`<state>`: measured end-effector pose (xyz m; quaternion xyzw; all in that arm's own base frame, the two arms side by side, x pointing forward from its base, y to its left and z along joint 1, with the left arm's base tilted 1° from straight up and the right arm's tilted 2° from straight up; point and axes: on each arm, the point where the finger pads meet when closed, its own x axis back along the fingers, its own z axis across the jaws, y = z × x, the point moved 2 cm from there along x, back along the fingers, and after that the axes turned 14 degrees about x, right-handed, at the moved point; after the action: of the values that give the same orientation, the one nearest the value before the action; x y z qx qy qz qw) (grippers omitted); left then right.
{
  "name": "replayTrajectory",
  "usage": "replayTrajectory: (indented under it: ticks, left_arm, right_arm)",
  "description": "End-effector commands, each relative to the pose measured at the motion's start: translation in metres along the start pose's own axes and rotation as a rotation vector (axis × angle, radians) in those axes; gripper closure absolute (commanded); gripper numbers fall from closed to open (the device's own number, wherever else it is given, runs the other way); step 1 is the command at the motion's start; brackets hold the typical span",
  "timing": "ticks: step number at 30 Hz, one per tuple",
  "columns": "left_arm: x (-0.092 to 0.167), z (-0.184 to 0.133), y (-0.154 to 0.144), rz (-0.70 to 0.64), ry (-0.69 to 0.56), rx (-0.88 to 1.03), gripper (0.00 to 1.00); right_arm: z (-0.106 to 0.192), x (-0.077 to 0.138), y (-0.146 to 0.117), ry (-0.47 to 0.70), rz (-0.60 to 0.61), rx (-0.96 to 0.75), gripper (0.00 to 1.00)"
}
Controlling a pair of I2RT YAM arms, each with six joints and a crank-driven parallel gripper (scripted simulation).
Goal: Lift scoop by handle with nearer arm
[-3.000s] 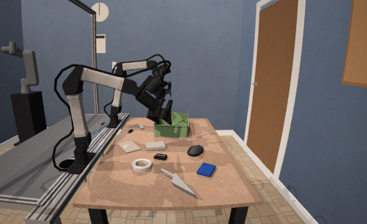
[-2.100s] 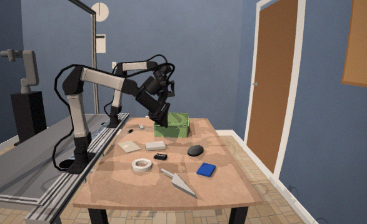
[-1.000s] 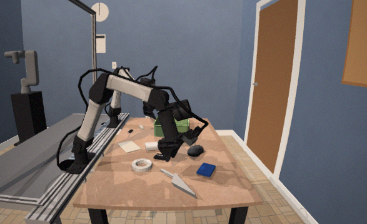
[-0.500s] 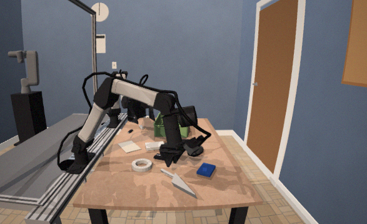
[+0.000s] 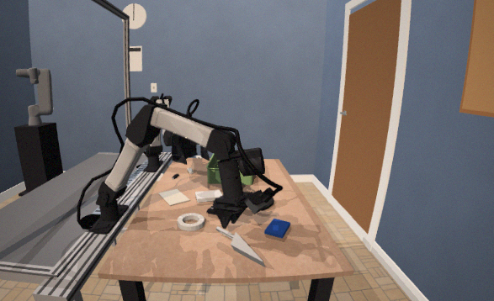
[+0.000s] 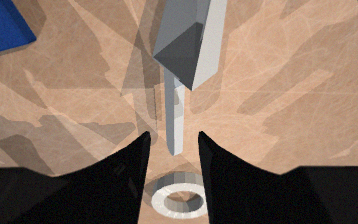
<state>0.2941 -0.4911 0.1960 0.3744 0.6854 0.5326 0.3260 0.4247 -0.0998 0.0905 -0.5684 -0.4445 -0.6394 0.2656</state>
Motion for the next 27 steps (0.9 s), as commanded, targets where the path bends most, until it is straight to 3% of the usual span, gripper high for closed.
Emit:
replayTrajectory:
  ticks: [1,27]
  left_arm:
    - [0.001,-0.007,-0.005,-0.004,-0.007,0.009,0.00]
    - [0.001,-0.007,-0.005,-0.004,-0.007,0.009,0.00]
  right_arm:
    - [-0.004,-0.017,0.000,-0.009,0.009,-0.012,0.57]
    - [-0.004,-0.052,0.000,-0.009,0.008,-0.005,0.57]
